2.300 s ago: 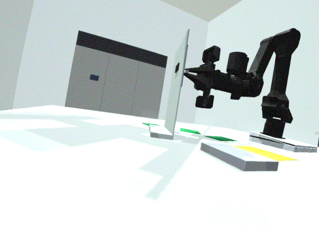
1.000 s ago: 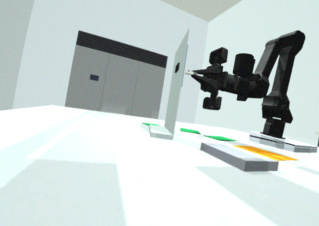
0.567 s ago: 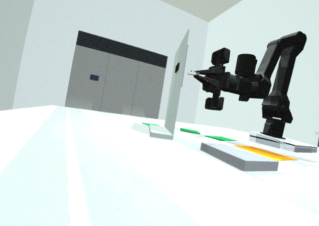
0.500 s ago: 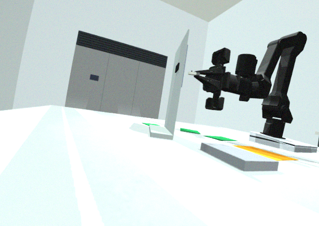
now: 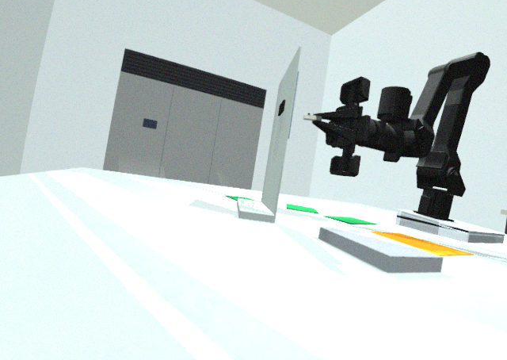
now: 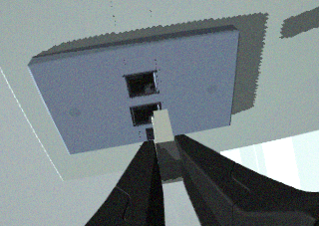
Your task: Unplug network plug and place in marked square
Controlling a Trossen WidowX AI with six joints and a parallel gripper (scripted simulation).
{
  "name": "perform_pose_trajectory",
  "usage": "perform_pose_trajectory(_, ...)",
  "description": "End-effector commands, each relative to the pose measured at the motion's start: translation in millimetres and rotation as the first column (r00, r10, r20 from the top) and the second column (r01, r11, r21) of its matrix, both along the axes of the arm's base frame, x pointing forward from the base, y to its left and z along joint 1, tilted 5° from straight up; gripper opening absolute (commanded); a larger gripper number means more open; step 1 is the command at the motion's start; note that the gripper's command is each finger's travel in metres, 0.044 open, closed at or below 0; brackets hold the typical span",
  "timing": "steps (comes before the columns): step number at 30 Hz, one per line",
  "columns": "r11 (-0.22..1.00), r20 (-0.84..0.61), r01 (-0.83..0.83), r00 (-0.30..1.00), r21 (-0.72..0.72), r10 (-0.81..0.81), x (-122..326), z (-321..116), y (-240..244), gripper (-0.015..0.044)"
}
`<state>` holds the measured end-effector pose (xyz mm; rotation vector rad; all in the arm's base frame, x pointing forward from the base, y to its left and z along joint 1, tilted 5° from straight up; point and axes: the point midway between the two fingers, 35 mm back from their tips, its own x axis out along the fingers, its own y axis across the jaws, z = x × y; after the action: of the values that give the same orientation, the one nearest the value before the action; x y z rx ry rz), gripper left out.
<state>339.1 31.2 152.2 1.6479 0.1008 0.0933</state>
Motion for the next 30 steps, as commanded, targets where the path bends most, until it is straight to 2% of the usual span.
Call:
perform_pose_trajectory(1, 1.0, 0.002, 0.003, 1.0, 0.004, -0.003, -2.5, 0.9, 0.0, 0.0)
perform_pose_trajectory(30, 1.0, 0.001, 0.003, 1.0, 0.004, -0.003, -15.4, 1.1, 2.8, 0.0)
